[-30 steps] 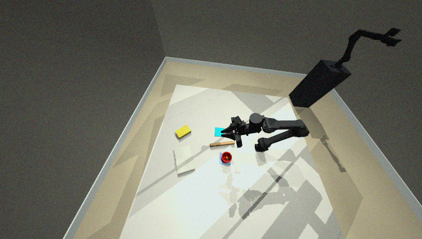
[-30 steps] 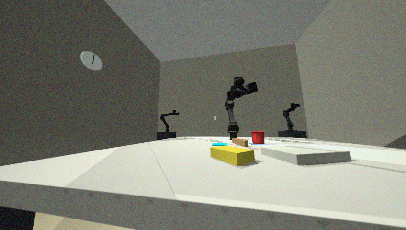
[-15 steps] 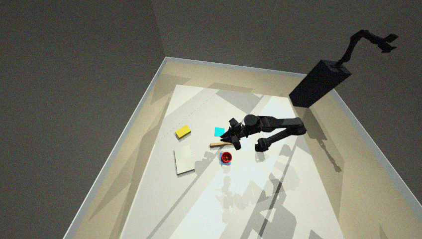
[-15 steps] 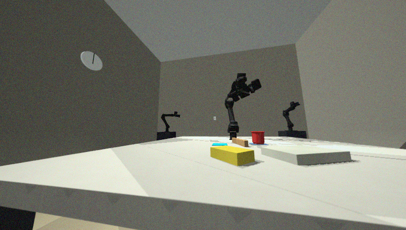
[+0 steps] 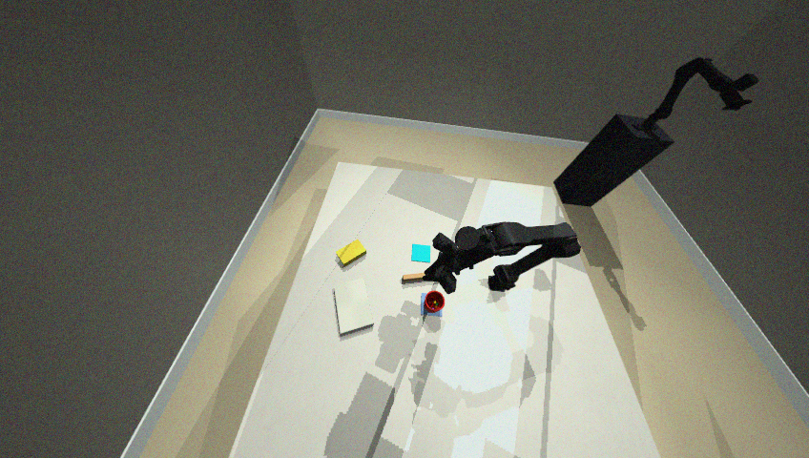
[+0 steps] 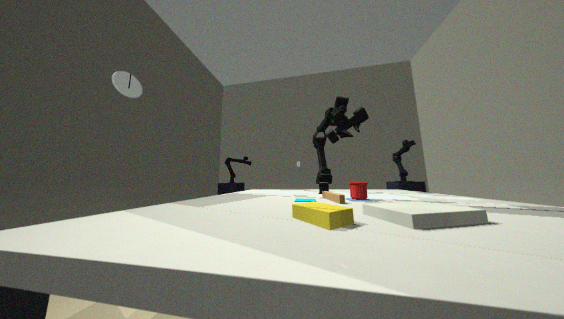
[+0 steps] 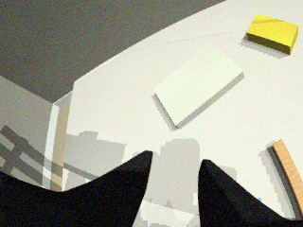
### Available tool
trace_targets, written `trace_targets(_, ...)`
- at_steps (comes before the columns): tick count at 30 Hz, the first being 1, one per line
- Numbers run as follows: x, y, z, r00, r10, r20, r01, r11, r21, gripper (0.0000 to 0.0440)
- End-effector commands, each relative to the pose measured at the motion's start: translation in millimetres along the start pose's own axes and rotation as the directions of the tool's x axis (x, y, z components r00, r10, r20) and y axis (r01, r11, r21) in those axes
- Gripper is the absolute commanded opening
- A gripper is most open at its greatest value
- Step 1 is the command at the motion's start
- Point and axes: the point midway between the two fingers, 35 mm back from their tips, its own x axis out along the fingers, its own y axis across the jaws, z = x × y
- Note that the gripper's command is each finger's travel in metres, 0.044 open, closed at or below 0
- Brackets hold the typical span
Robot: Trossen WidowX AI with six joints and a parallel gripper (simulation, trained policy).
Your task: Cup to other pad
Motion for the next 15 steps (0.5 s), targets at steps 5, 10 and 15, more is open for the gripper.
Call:
trace_targets(5, 6.9, 1.5, -12.3, 0.994, -0.054, -0.091, 0.062, 0.995, 0.082, 0.0124)
trace_targets(10, 12.1, -0.2, -21.5, 0.983, -0.103, -0.152, 0.123, 0.984, 0.126, 0.0117)
trace_targets(15, 17.5, -4.5, -30.9, 0.965, -0.158, -0.209, 0.192, 0.969, 0.155, 0.0116)
